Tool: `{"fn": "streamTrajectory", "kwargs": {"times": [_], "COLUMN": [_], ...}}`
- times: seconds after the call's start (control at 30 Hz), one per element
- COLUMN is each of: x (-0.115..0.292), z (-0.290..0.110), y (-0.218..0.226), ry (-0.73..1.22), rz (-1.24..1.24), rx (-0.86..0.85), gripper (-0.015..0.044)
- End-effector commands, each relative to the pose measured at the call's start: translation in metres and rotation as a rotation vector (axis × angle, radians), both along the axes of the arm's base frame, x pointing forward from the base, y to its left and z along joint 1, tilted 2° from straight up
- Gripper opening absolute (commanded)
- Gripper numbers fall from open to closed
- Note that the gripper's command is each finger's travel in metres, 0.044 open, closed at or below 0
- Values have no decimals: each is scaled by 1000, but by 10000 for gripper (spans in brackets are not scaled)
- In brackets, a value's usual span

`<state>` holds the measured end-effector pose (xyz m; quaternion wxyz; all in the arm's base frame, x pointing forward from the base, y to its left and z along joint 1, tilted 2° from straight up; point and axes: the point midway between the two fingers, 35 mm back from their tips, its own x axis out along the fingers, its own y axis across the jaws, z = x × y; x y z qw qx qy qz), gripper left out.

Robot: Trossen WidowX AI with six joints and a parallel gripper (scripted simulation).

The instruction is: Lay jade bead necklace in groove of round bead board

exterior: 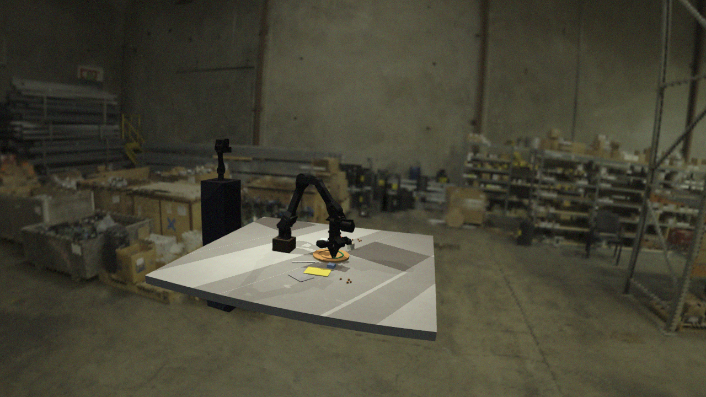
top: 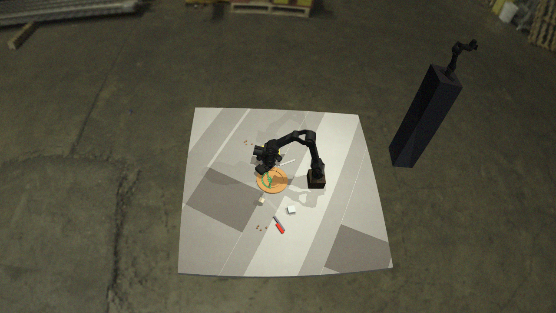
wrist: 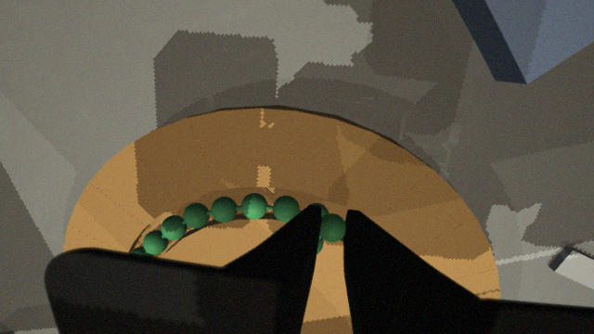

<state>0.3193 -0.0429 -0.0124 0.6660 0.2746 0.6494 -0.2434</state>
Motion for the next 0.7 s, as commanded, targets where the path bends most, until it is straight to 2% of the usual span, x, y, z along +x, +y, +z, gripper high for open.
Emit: {"fn": "streamTrajectory", "kwargs": {"times": [0.0, 0.43, 0.67], "x": [0, -1, -1], "z": [0, 1, 5], "y": [0, 0, 0], "ry": [0, 5, 8], "rz": [0, 0, 4], "rx": [0, 1, 3], "gripper": [105, 440, 440]}}
